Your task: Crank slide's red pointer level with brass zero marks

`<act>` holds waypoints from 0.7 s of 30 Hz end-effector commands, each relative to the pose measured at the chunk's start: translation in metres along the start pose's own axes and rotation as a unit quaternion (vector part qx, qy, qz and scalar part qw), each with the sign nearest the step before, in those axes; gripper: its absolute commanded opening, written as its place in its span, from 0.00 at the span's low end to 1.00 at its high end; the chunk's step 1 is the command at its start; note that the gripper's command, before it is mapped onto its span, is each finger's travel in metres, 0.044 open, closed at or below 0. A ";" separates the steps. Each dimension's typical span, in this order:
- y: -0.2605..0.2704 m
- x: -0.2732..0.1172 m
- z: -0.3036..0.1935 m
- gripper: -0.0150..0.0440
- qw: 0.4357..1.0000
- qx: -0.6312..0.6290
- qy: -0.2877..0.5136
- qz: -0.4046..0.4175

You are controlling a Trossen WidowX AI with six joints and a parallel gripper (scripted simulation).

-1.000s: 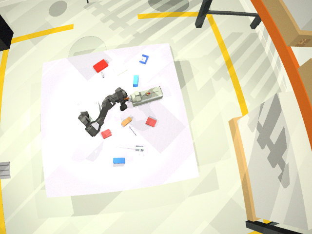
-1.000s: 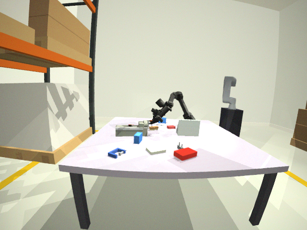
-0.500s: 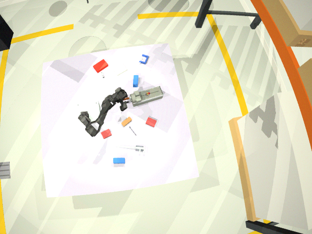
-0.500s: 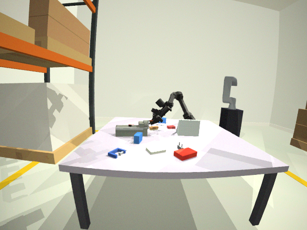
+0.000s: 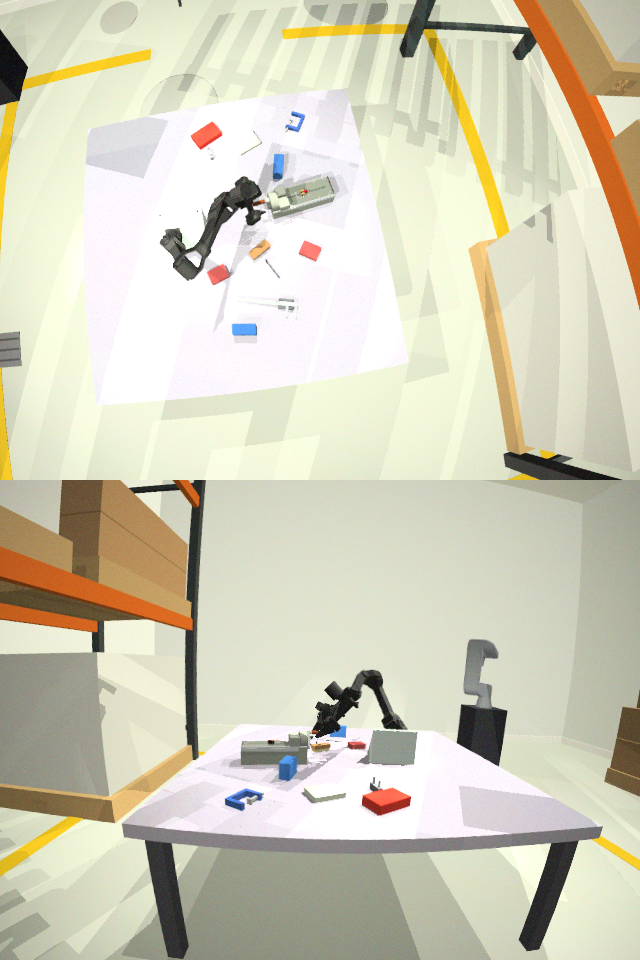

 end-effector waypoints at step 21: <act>-0.003 -0.051 0.068 1.00 1.000 0.011 -0.003 0.000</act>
Point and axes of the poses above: the point midway between the two fingers, 35 mm back from their tips, its own x axis out along the fingers, its own y axis across the jaws, z = x × y, the point moved 9 cm from there along -x, back along the fingers, and after that the axes turned 2 degrees about -x, right-handed, at the moved point
